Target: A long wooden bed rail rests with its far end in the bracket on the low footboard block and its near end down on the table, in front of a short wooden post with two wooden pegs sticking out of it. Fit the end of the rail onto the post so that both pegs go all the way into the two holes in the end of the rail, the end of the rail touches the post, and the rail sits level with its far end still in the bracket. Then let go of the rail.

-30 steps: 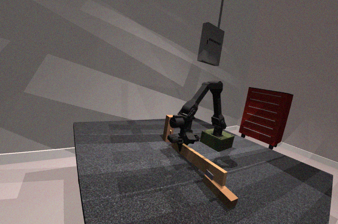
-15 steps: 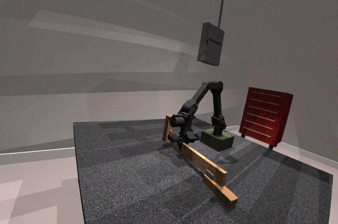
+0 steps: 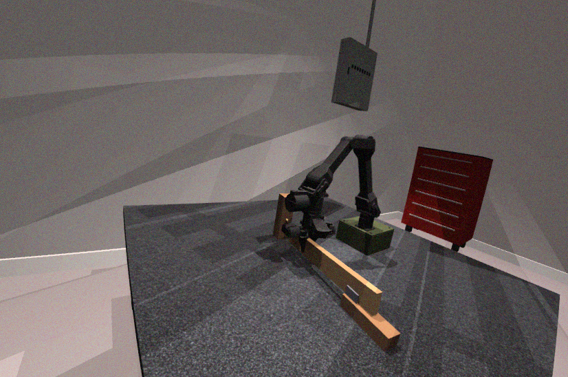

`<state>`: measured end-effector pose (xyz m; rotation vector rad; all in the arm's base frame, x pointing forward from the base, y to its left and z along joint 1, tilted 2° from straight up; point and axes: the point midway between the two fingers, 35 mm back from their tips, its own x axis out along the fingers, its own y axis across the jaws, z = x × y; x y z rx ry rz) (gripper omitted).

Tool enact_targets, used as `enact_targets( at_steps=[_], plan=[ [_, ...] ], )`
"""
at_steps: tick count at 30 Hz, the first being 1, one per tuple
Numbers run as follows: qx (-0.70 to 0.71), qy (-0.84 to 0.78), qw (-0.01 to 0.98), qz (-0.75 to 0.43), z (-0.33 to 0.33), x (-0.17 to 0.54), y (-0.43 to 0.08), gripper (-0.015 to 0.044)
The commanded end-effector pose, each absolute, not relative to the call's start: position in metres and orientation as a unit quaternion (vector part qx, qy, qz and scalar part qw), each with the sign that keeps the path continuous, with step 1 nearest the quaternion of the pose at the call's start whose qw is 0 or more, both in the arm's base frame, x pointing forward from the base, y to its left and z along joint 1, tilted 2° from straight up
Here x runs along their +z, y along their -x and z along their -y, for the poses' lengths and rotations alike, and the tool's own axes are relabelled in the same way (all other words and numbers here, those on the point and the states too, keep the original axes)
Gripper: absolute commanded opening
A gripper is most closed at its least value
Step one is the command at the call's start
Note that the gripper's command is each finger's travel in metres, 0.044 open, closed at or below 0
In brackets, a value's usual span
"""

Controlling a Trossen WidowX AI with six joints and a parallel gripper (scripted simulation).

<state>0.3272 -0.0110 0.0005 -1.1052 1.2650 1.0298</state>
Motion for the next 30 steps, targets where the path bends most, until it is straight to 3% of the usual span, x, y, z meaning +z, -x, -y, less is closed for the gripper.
enact_targets(
  at_steps=[1,30],
  plan=[
    [0.436,0.47,0.556,-0.53,0.01,0.005,-0.33,0.0],
    [0.436,0.47,0.556,-0.529,0.01,0.02,-0.33,0.0]
  ],
)
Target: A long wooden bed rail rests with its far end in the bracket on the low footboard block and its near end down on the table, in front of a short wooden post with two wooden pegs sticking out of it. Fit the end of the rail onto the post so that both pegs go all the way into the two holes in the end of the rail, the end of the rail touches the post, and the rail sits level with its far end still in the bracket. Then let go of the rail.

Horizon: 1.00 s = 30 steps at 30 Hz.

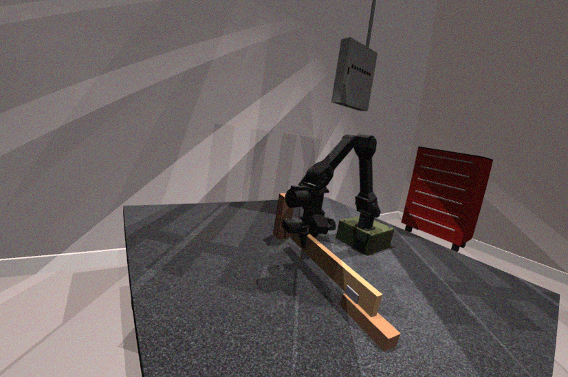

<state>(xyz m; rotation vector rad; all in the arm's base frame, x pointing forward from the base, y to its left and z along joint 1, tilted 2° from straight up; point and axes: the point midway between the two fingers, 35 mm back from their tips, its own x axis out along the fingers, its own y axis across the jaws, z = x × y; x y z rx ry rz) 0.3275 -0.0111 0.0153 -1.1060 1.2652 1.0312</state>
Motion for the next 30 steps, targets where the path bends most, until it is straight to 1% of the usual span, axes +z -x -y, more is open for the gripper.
enact_targets(
  at_steps=[1,30],
  plan=[
    [0.436,0.47,0.556,-0.529,0.0103,0.0197,-0.3303,0.0],
    [0.436,0.47,0.556,-0.53,0.0099,0.0155,-0.3278,0.0]
  ],
)
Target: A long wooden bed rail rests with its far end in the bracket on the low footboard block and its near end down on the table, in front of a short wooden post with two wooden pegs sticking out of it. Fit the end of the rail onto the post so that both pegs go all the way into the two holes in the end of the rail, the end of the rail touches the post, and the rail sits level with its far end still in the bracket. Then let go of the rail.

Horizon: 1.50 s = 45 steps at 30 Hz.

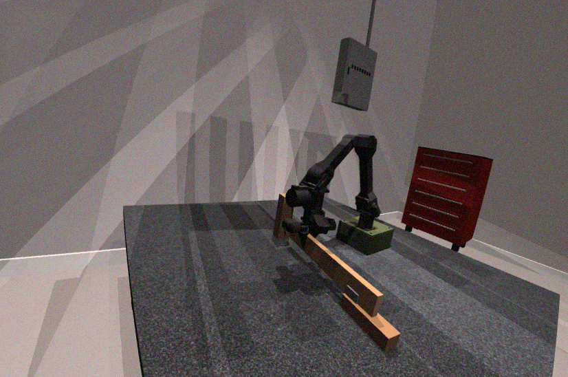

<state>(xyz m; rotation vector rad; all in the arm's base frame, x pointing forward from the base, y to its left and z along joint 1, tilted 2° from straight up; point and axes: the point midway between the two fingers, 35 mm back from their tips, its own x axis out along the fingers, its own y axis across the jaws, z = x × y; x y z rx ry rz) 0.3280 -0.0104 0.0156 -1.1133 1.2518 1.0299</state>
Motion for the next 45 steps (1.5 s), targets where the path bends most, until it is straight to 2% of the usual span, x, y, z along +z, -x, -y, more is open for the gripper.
enact_targets(
  at_steps=[1,45],
  plan=[
    [0.436,0.47,0.556,-0.53,0.0099,0.0152,-0.3278,0.0],
    [0.436,0.47,0.556,-0.53,0.0128,0.0148,-0.3262,0.0]
  ],
)
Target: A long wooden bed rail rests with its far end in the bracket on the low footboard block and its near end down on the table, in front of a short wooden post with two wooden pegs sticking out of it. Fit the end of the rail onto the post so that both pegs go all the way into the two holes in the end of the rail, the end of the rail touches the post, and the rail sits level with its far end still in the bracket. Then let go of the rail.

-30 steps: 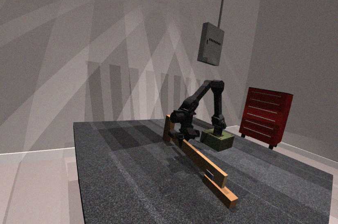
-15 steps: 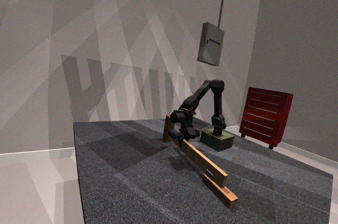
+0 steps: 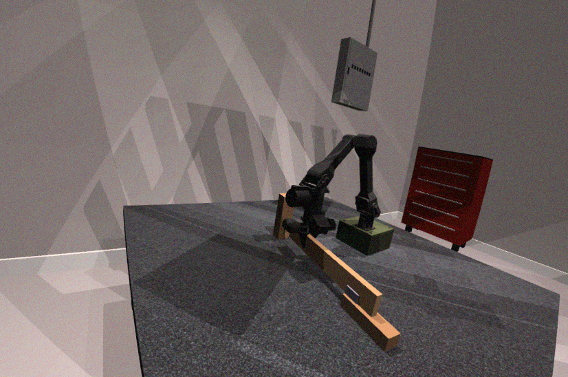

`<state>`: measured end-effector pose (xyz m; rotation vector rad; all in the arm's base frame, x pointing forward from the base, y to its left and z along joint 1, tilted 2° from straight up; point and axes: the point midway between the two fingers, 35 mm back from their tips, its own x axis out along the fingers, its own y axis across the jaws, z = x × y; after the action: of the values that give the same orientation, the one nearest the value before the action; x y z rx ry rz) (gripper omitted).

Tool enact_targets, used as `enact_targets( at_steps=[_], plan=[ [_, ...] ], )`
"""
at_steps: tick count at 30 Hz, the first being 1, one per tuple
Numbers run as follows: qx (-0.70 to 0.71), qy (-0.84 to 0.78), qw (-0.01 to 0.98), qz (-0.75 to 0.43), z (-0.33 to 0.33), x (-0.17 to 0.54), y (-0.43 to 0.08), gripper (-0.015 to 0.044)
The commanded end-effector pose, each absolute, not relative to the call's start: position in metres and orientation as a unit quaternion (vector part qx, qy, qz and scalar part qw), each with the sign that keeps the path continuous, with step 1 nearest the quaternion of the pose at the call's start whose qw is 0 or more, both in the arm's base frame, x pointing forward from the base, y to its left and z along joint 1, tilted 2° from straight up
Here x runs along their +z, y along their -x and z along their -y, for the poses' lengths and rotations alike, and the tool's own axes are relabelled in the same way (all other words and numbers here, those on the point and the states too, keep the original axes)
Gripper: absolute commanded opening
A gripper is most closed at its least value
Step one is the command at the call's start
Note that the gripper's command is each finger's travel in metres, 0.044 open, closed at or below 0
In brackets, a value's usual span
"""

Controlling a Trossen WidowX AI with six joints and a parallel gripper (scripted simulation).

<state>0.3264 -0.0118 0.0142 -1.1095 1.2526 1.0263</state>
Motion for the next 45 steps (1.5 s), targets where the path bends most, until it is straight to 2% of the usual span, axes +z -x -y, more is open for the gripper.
enact_targets(
  at_steps=[1,45],
  plan=[
    [0.436,0.47,0.556,-0.53,0.013,0.015,-0.326,0.0],
    [0.435,0.471,0.555,-0.53,0.027,0.015,-0.324,0.0]
  ],
)
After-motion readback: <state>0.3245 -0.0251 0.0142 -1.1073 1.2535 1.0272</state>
